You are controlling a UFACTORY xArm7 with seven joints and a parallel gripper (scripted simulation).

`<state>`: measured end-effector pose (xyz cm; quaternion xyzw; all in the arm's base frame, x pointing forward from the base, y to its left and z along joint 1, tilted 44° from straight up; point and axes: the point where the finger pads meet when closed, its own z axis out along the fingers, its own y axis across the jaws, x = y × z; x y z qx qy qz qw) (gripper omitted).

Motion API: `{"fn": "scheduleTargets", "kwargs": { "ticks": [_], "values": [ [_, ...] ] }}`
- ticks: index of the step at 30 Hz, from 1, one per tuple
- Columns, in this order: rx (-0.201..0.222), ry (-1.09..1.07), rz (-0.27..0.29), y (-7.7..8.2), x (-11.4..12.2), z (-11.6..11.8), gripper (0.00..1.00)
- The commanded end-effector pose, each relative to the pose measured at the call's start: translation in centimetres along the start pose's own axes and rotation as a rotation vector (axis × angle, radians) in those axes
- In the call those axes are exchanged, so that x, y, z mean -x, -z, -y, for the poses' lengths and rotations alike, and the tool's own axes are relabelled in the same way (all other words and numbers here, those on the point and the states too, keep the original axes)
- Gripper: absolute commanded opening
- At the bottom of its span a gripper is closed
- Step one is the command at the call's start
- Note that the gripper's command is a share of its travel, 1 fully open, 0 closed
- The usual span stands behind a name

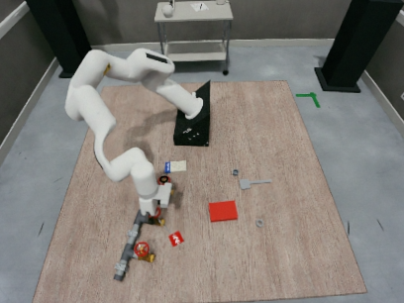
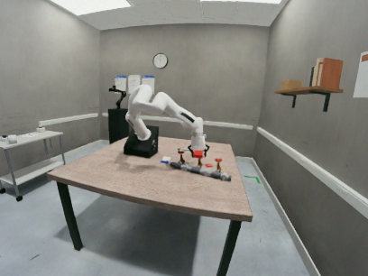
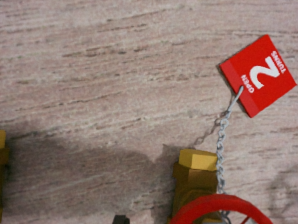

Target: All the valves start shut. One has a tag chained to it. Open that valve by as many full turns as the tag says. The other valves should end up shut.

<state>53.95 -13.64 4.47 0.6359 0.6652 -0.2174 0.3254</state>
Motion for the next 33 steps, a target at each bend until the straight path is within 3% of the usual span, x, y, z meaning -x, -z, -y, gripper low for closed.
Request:
{"fn": "scheduleTargets", "kwargs": {
  "ticks": [1, 11, 13, 15, 28, 30, 33],
  "values": [
    [0.006, -0.078, -0.002, 0.24, -0.09, -0.22, 1.0],
    [0.004, -0.5, -0.004, 0.24, -0.09, -0.22, 1.0],
    [0.004, -0.5, -0.004, 0.24, -0.09, -0.22, 1.0],
    [0.005, -0.658, -0.004, 0.24, -0.09, -0.22, 1.0],
    [-0.026, -1.186, -0.017, 0.24, -0.09, -0.22, 1.0],
    [-0.026, -1.186, -0.017, 0.24, -0.09, -0.22, 1.0],
    [-0.036, -1.382, -0.019, 0.24, -0.09, -0.22, 1.0]
  ]
}}
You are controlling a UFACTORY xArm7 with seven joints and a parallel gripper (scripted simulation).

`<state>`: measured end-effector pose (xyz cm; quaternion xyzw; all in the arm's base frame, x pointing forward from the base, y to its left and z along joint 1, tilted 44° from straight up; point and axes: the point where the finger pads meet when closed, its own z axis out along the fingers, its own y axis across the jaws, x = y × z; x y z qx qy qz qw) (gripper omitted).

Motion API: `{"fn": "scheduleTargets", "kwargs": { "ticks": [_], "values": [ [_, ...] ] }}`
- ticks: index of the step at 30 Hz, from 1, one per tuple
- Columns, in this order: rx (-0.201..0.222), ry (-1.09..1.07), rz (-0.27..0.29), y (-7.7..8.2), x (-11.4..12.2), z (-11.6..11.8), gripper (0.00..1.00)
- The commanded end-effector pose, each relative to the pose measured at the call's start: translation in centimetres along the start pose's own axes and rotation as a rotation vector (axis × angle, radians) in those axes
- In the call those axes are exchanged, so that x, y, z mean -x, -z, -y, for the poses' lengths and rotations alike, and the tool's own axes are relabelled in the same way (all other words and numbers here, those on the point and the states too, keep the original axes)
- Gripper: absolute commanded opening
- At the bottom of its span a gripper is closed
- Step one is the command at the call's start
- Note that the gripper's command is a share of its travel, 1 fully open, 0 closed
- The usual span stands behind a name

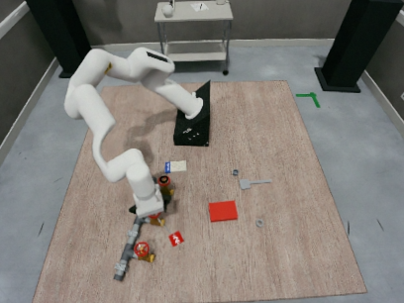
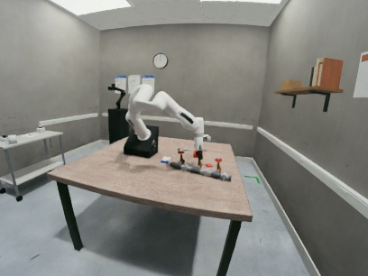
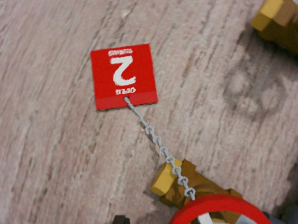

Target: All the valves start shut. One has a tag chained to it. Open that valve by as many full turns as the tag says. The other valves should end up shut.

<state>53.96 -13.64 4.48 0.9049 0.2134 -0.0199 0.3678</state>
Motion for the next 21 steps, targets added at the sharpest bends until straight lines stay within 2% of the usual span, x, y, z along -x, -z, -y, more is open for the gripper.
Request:
{"fn": "scheduleTargets", "kwargs": {
  "ticks": [1, 12, 14, 15, 21],
  "values": [
    [0.014, -0.278, -0.018, 0.24, -0.23, 0.02, 1.0],
    [-0.011, -0.738, -0.015, 0.23, -0.23, 0.02, 1.0],
    [-0.011, -0.738, -0.015, 0.23, -0.23, 0.02, 1.0],
    [-0.015, -0.862, -0.015, 0.23, -0.23, 0.02, 1.0],
    [-0.022, -1.093, -0.013, 0.23, -0.23, 0.02, 1.0]
  ]
}}
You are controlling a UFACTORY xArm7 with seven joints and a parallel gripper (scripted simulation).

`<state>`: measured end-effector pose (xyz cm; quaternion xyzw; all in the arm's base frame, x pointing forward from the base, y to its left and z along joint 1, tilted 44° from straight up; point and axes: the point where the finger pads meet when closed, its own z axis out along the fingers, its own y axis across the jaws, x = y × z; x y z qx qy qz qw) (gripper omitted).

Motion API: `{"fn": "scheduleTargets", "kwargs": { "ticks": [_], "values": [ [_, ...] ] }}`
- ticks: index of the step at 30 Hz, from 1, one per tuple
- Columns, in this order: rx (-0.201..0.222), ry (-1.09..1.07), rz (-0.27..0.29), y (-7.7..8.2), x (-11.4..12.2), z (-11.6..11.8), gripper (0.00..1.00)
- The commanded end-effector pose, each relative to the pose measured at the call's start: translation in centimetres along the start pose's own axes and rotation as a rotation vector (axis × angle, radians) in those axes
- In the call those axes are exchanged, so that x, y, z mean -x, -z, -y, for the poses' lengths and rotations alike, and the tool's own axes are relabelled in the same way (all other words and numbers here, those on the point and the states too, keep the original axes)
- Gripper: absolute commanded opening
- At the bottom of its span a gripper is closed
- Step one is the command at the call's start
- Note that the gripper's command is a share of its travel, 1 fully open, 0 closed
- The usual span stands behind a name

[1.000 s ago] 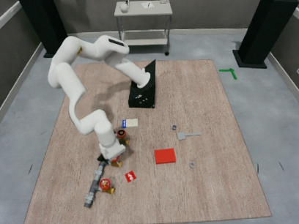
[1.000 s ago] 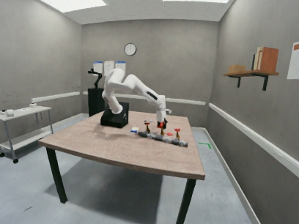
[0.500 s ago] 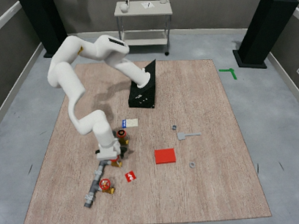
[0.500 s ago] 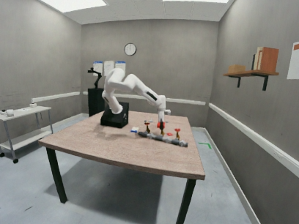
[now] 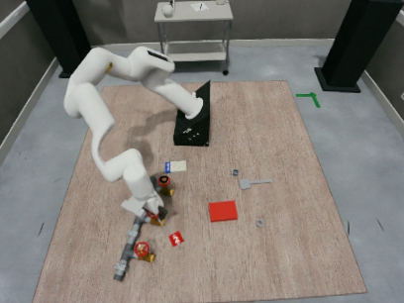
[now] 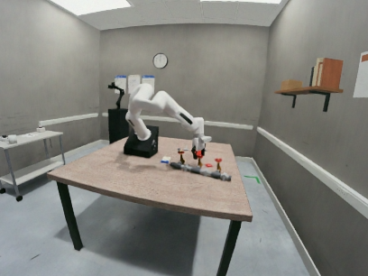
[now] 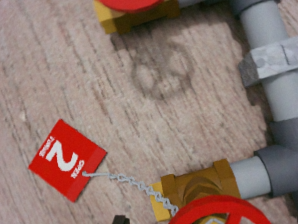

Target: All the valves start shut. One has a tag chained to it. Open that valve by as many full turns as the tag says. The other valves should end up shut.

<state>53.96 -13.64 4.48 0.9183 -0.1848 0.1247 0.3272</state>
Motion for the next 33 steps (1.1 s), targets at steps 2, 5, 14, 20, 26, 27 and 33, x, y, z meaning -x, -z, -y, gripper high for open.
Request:
{"fn": "scheduleTargets", "kwargs": {
  "ticks": [2, 5, 14, 20, 26, 27, 33],
  "values": [
    [-0.001, -0.319, -0.034, 0.23, -0.13, 0.19, 1.0],
    [-0.003, -0.442, -0.037, 0.23, -0.13, 0.19, 1.0],
    [0.001, -0.788, -0.066, 0.23, -0.13, 0.19, 1.0],
    [0.007, -0.941, -0.101, 0.23, -0.13, 0.19, 1.0],
    [0.007, -0.941, -0.101, 0.23, -0.13, 0.19, 1.0],
    [0.007, -0.941, -0.101, 0.23, -0.13, 0.19, 1.0],
    [0.007, -0.941, -0.101, 0.23, -0.13, 0.19, 0.0]
  ]
}}
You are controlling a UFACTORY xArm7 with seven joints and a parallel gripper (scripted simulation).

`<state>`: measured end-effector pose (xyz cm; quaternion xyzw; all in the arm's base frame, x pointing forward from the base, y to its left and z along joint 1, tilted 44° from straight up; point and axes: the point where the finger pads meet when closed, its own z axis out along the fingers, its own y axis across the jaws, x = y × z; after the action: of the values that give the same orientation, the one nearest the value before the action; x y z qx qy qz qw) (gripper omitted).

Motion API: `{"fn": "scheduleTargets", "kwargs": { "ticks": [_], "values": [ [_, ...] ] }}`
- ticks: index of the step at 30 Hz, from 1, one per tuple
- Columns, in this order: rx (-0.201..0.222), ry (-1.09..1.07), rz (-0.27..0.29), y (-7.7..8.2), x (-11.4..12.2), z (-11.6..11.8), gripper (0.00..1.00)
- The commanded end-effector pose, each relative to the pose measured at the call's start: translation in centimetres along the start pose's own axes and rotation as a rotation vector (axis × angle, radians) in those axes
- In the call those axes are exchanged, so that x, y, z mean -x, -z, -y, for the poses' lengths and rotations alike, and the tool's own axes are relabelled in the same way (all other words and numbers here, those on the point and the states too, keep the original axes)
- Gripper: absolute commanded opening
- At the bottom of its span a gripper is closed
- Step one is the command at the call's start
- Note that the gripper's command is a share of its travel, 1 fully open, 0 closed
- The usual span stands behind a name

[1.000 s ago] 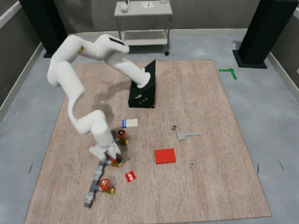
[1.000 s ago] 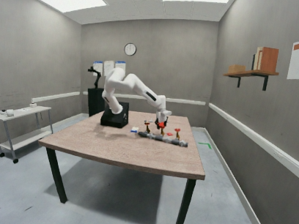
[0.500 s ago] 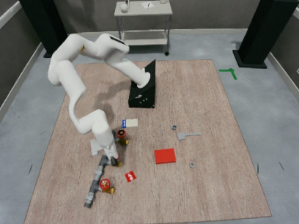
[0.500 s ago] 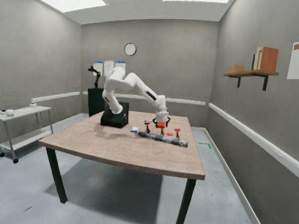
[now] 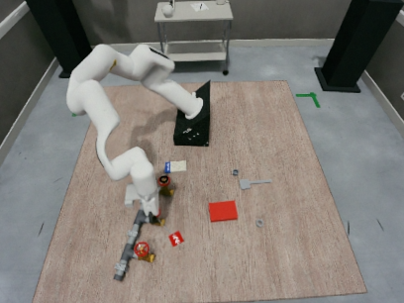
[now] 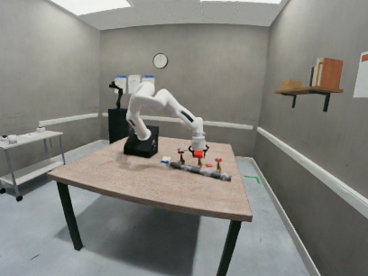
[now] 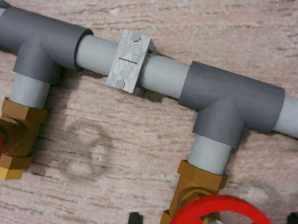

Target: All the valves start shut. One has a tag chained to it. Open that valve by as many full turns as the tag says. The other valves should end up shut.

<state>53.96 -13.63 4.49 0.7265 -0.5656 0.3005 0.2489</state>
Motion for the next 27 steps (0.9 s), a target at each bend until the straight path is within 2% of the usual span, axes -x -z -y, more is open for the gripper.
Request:
{"fn": "scheduleTargets", "kwargs": {
  "ticks": [1, 21, 27],
  "values": [
    [-0.007, -0.002, -0.002, 0.22, 0.06, 0.22, 0.0],
    [-0.007, -0.001, -0.002, 0.22, 0.06, 0.22, 0.0],
    [-0.007, 0.088, -0.002, 0.22, 0.06, 0.22, 0.0]
  ]
}}
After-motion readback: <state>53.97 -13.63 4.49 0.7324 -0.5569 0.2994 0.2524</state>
